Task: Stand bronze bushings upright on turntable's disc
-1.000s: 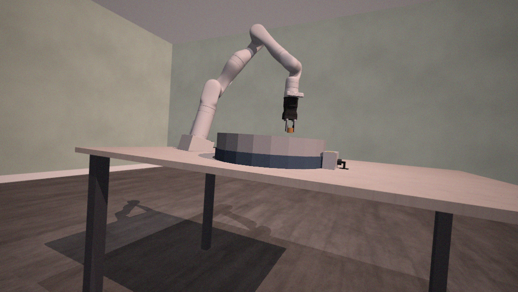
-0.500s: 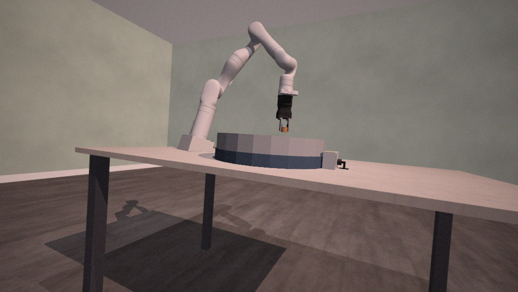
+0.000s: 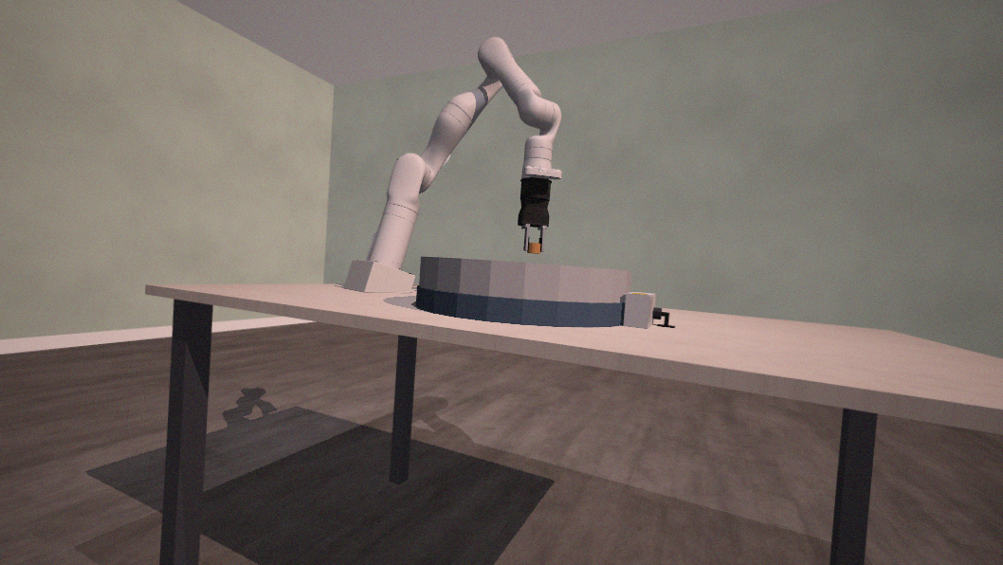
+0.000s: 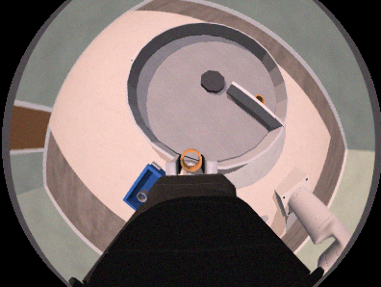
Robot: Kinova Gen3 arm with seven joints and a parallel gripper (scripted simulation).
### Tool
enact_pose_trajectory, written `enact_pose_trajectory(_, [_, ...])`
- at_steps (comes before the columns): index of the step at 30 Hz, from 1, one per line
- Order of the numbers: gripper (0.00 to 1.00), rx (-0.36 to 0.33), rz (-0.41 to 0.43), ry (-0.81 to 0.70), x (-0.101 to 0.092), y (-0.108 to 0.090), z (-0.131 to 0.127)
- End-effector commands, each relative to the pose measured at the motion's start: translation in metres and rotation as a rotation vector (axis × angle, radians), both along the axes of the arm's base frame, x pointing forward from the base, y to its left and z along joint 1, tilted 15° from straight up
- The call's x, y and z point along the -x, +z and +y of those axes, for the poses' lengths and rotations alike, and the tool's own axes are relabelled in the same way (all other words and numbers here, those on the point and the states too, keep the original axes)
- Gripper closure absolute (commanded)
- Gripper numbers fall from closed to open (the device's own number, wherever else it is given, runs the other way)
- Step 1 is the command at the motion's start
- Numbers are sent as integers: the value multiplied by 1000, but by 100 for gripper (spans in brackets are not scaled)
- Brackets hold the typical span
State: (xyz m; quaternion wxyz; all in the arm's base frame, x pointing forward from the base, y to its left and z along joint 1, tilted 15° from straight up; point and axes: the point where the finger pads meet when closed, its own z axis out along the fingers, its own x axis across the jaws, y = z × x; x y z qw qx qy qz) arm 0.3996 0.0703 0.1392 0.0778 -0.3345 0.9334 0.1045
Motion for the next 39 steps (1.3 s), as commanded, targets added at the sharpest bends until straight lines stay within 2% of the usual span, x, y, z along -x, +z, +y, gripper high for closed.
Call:
enact_pose_trajectory(1, [100,0,4,-25,3,-4,-20])
enact_pose_trajectory(10, [100,0,4,-25,13,-16,-63])
enact_pose_trajectory(12, [100,0,4,-25,13,-16,-63])
enact_pose_trajectory(23, [100,0,4,-25,22,-26,-100])
enact_pose_trajectory(39, [100,0,4,-25,27,-31,-118])
